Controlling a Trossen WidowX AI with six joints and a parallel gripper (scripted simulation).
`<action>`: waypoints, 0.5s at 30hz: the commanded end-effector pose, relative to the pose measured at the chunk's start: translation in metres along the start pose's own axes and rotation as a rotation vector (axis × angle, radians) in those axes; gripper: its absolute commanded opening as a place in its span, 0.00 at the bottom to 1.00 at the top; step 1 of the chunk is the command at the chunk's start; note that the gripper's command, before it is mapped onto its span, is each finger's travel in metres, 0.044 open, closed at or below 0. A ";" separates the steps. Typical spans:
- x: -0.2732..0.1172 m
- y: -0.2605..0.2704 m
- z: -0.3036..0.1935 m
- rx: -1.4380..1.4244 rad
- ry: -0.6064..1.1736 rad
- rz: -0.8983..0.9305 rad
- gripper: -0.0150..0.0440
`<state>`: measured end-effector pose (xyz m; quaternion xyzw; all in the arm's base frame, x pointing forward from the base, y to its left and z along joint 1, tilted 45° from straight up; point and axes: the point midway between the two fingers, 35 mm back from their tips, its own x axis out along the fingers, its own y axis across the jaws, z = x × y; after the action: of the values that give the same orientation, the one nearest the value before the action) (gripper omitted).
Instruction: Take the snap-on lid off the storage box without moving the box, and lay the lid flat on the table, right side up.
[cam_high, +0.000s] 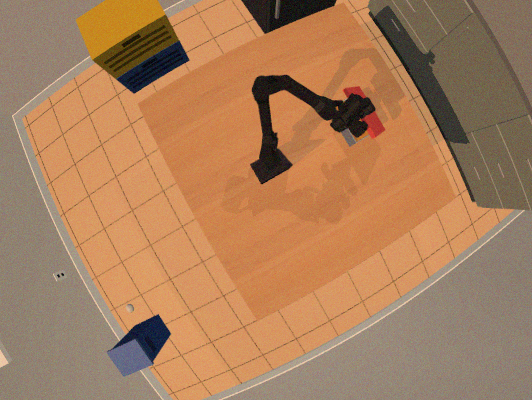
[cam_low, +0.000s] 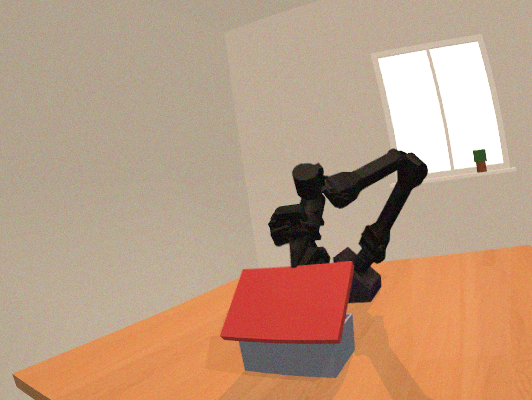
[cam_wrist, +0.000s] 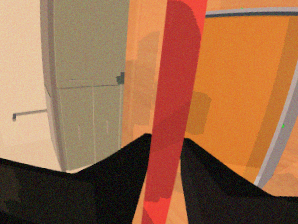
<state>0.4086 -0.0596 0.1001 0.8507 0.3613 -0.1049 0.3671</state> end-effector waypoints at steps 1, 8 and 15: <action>-0.007 0.010 0.001 -0.011 -0.003 0.015 0.25; -0.013 0.017 0.001 -0.011 -0.003 0.015 0.25; -0.019 0.024 0.001 -0.011 -0.003 0.015 0.25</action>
<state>0.4100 -0.0733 0.1141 0.8506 0.3611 -0.1049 0.3675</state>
